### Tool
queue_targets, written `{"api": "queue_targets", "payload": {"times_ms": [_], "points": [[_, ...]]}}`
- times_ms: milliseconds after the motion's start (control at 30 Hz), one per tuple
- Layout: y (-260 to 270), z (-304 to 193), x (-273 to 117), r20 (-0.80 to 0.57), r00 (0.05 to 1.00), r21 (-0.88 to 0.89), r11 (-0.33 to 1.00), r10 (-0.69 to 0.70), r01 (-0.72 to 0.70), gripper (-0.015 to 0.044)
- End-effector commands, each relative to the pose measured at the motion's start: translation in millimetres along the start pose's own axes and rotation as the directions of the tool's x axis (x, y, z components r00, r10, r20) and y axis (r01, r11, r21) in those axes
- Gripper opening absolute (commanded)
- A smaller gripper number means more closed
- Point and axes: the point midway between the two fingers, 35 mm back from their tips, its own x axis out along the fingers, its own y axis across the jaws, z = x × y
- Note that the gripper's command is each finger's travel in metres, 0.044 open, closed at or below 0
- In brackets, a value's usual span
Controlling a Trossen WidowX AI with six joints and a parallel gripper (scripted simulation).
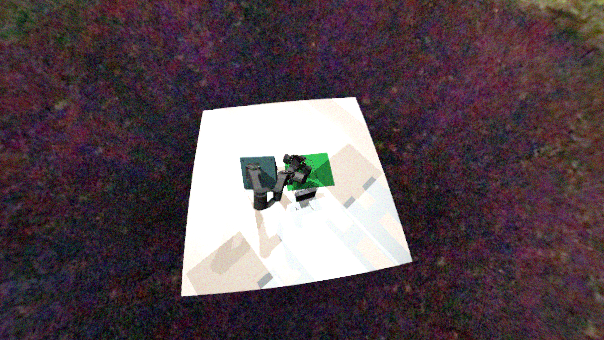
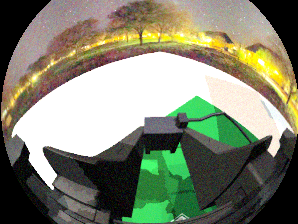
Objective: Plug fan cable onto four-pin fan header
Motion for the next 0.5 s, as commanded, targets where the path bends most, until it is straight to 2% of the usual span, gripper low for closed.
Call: {"api": "queue_targets", "payload": {"times_ms": [0, 467], "points": [[0.8, 1.8, -5.5, 0.041, 0.999, -0.028, 0.999, -0.023, 0.024, 0.0], [-0.3, 5.3, -5.6, 0.024, 1.0, -0.016, 1.0, -0.019, 0.019, 0.0]]}}
